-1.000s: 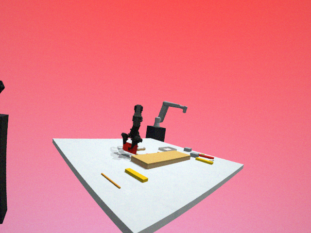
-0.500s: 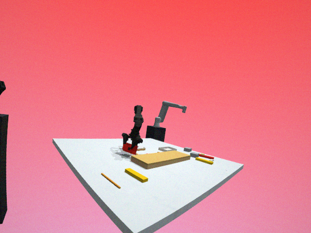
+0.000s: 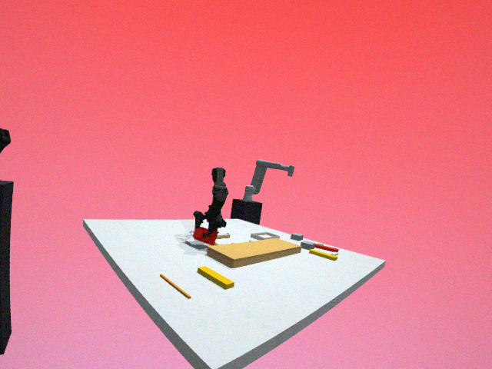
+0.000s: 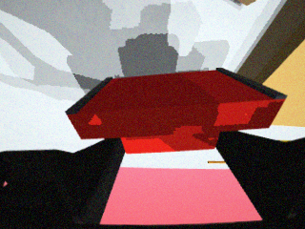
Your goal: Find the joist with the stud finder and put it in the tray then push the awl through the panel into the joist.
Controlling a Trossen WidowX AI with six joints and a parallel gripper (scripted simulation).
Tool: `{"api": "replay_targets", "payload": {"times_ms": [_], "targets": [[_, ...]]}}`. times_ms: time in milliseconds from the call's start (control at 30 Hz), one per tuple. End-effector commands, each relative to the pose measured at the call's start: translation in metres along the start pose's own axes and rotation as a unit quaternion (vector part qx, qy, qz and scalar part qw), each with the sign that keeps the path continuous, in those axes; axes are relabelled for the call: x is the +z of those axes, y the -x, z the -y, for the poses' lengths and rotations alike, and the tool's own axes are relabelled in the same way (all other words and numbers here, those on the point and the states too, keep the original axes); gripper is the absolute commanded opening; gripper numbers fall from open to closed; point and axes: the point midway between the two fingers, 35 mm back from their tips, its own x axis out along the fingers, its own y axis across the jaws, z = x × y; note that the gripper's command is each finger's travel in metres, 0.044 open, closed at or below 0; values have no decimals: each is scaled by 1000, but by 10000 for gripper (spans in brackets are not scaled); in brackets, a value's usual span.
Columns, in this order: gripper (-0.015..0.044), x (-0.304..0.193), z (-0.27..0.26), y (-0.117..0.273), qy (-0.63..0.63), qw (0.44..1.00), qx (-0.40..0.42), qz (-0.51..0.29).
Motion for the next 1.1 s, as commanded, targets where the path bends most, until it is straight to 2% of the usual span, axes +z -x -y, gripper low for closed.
{"api": "replay_targets", "payload": {"times_ms": [0,1067], "targets": [[0,-2,0,2,-3,1000,-1,-18],[0,3,1,0,-3,994,-1,-107]]}}
